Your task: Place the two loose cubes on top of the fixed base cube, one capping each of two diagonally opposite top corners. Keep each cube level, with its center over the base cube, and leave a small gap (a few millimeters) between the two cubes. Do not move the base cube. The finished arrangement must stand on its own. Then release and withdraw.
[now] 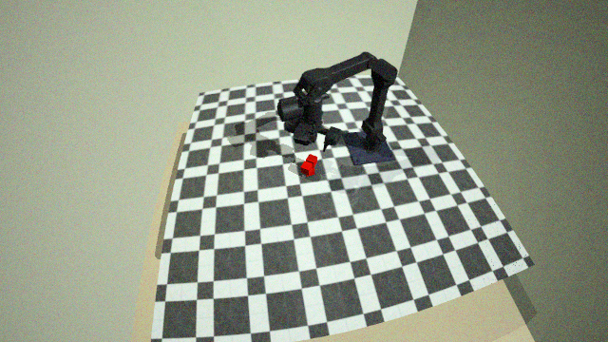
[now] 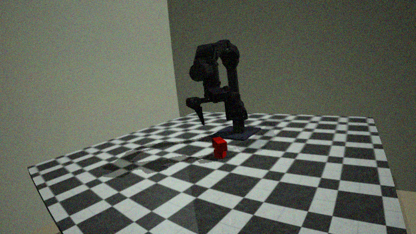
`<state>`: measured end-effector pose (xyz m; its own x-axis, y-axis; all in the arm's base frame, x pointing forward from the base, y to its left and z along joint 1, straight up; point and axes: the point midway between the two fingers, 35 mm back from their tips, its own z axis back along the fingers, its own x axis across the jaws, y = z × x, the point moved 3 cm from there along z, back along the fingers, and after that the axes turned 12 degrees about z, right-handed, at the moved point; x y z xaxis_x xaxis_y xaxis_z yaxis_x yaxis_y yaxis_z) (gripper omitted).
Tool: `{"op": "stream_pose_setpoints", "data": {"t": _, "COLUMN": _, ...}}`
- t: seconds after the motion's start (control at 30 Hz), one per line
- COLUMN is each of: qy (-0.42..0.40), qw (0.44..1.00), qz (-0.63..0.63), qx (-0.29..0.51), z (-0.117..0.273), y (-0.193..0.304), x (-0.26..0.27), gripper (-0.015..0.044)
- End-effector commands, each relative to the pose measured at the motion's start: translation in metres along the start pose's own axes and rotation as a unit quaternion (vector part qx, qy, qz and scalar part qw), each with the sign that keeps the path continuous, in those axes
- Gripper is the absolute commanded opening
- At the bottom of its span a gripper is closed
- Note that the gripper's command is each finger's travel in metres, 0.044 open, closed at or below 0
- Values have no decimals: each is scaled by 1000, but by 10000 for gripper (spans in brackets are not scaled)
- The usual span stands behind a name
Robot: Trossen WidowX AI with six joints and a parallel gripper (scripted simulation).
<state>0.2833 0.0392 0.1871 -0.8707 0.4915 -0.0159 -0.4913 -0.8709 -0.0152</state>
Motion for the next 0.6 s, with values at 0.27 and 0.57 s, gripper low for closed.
{"op": "stream_pose_setpoints", "data": {"t": 0.27, "qy": -3, "qw": 1000, "qz": 0, "qx": -4, "z": 3, "y": -98, "x": 78, "gripper": 400}}
{"op": "stream_pose_setpoints", "data": {"t": 0.57, "qy": -4, "qw": 1000, "qz": 0, "qx": -4, "z": 3, "y": -104, "x": 86, "gripper": 400}}
